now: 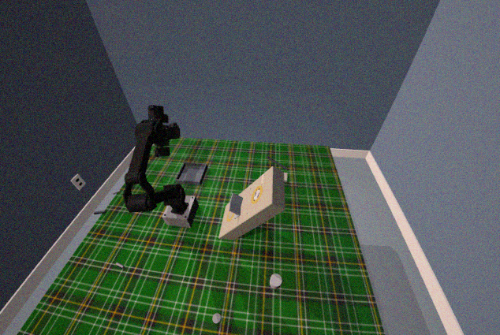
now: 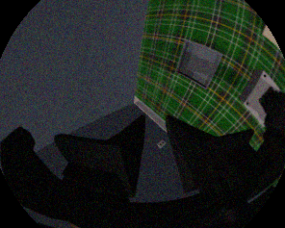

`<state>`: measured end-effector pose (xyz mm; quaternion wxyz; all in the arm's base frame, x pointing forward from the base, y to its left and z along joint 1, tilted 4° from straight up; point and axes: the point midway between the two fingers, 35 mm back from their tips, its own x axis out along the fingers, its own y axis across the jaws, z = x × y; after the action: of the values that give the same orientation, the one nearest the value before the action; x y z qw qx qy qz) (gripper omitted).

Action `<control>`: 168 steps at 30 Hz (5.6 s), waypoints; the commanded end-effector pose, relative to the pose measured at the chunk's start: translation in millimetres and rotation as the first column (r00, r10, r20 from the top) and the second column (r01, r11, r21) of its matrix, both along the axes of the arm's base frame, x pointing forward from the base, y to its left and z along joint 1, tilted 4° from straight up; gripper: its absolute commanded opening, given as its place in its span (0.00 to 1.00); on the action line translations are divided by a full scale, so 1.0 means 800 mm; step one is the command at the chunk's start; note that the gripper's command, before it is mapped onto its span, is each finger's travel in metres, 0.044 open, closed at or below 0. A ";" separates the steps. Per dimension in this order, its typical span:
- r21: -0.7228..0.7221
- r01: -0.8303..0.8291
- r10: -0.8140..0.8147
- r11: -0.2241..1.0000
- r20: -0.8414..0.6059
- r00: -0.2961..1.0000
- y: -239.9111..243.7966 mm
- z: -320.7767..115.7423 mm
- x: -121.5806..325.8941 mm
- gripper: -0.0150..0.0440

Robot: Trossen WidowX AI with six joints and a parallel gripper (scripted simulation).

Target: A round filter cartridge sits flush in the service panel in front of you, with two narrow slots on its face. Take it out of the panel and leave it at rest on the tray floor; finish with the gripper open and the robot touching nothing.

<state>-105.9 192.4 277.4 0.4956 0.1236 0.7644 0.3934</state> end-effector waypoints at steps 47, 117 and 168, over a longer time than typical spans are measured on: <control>-0.588 0.195 0.611 0.785 0.788 -0.084 -0.174 -0.086 0.502 0.44; -0.587 0.197 0.610 0.785 0.787 -0.087 -0.166 -0.131 0.565 0.44; -0.397 0.329 0.412 0.857 0.911 0.026 -0.164 -0.140 0.578 0.25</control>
<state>352.8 60.7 166.5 0.8637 -0.3917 0.2647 0.1750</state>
